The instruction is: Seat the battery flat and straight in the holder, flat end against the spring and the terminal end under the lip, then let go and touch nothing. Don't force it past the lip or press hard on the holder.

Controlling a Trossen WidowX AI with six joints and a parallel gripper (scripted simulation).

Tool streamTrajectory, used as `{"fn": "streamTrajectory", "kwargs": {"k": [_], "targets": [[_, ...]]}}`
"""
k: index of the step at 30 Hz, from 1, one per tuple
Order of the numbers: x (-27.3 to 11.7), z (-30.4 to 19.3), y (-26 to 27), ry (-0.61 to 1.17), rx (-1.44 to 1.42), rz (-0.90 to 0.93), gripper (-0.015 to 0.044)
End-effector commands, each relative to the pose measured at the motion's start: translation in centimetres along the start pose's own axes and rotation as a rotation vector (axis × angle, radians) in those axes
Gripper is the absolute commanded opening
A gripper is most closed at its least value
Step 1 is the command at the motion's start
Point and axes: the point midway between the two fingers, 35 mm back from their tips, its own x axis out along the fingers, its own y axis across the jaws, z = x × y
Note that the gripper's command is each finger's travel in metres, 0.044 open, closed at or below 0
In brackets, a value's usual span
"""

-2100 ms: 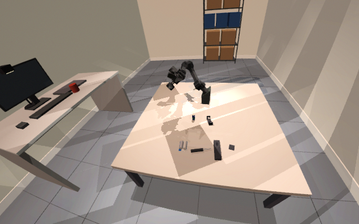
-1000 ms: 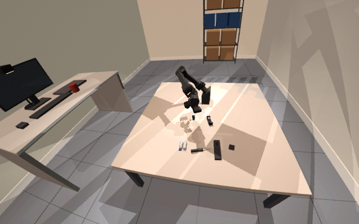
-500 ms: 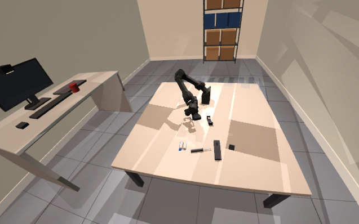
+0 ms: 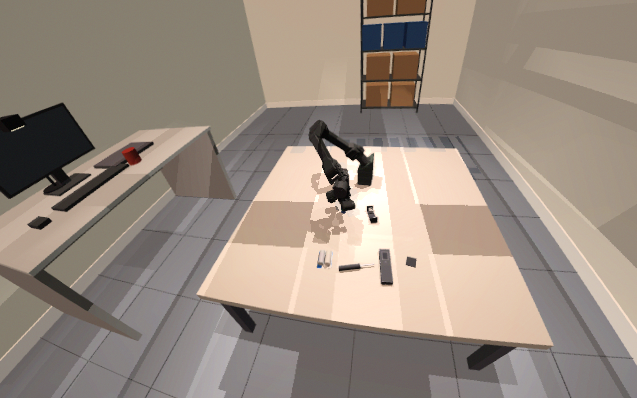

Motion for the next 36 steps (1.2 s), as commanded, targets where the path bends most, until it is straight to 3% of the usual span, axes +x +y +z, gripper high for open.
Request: {"fn": "streamTrajectory", "kwargs": {"k": [1, 30, 36], "targets": [[0.1, 0.2, -0.8, -0.003, 0.001, -0.005, 0.0], [0.2, -0.1, -4.5, -0.003, 0.0, -0.007, 0.0], [-3.8, -0.2, -4.1, 0.004, -0.001, -0.003, 0.0]]}}
